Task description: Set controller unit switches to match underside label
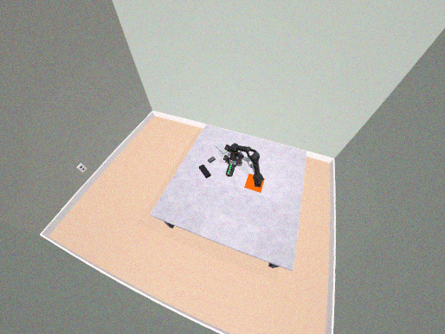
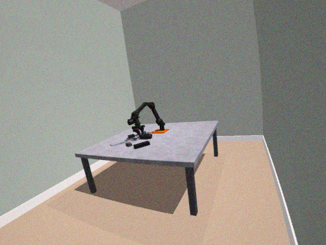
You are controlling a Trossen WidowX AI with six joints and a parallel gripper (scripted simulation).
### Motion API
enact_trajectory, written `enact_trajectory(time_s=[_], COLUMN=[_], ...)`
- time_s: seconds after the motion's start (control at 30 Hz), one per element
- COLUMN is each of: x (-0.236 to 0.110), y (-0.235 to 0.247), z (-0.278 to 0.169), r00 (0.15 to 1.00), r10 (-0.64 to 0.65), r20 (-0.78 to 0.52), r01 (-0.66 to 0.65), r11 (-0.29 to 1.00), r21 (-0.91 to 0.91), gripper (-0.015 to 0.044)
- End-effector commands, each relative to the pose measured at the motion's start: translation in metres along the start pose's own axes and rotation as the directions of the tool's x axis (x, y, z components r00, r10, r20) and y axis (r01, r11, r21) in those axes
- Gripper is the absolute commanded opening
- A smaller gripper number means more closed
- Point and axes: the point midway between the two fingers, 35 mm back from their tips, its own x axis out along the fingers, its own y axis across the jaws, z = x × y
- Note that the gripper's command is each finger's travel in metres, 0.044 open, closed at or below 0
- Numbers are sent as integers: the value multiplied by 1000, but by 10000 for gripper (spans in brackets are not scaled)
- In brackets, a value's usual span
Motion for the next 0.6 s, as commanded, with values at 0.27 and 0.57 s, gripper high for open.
enact_trajectory(time_s=[0.27,0.57], x=[-8,-13], y=[0,1], z=[-6,-10], r00=[1000,1000], r10=[3,3], r20=[9,24], r01=[-3,-3], r11=[1000,1000], r21=[2,2], gripper=[336,336])
